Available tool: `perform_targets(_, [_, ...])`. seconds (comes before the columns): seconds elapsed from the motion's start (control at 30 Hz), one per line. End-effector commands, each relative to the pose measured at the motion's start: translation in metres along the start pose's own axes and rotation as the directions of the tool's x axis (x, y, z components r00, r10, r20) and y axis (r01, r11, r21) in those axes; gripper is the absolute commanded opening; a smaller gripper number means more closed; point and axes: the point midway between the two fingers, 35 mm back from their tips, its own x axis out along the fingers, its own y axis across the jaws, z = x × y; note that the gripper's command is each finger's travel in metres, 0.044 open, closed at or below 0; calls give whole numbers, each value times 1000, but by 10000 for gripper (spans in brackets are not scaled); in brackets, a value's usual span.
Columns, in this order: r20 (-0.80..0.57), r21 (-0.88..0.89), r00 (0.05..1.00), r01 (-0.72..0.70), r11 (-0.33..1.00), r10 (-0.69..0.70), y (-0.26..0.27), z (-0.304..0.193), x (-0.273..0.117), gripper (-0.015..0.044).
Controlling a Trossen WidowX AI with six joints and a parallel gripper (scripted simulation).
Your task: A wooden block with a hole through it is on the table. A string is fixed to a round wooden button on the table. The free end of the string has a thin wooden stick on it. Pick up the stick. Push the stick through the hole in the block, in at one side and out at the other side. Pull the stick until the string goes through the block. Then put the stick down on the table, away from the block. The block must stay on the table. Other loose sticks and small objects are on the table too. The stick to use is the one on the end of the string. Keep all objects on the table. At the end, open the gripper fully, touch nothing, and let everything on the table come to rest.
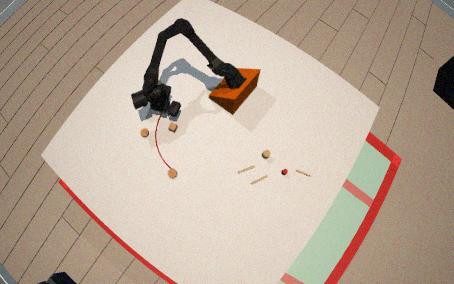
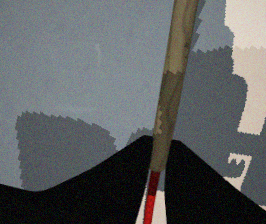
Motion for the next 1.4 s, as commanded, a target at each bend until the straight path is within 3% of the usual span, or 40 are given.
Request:
perform_targets(0.0, [-3, 8, 1000, -5, 1000, 5, 2, -1, -6, 0])
perform_targets(1.37, [-4, 8, 1000, -4, 1000, 4, 1, 0, -57, 0])
